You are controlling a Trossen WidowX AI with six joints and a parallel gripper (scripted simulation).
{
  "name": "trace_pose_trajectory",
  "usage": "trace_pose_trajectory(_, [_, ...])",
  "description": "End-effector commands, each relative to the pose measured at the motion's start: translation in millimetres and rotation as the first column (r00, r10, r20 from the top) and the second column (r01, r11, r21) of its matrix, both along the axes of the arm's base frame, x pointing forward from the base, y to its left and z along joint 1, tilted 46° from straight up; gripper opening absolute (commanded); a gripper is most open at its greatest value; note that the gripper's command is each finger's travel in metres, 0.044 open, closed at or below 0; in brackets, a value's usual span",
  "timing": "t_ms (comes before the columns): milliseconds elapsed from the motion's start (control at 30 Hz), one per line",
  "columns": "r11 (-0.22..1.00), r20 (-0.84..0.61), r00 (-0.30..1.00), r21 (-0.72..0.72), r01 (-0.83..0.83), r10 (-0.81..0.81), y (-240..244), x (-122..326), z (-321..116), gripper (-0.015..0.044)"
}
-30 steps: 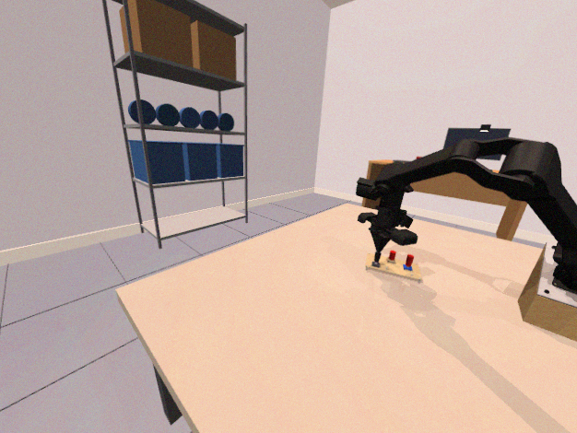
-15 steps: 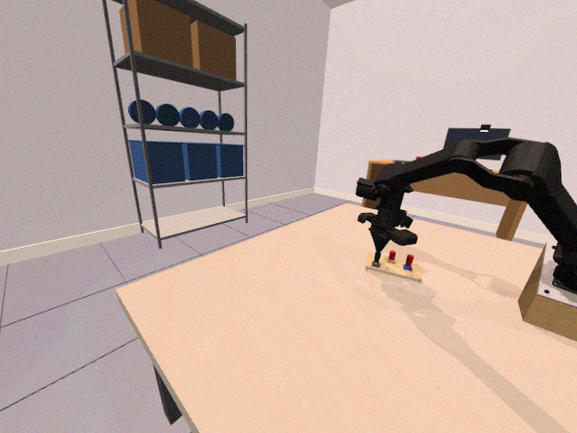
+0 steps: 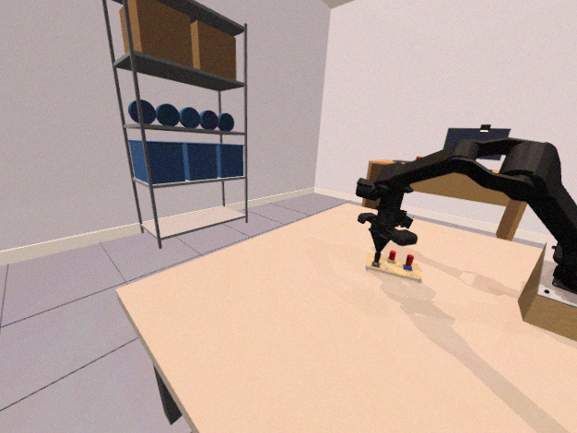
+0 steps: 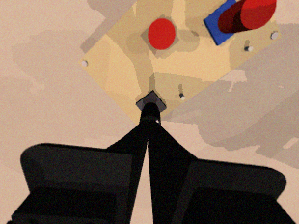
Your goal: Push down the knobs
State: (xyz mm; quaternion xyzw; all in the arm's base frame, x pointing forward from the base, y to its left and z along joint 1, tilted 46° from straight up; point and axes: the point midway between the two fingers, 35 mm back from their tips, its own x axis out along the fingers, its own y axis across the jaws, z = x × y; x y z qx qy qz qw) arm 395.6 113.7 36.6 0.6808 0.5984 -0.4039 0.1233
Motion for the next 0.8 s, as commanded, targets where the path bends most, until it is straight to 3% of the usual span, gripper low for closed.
trace_pose_trajectory(0, [0.999,0.002,0.999,0.005,-0.033,0.033,15.4,-0.5,-10.3,0.0])
trace_pose_trajectory(767, [0.999,0.002,0.999,0.005,-0.032,0.032,13.1,-0.1,-8.3,0.0])
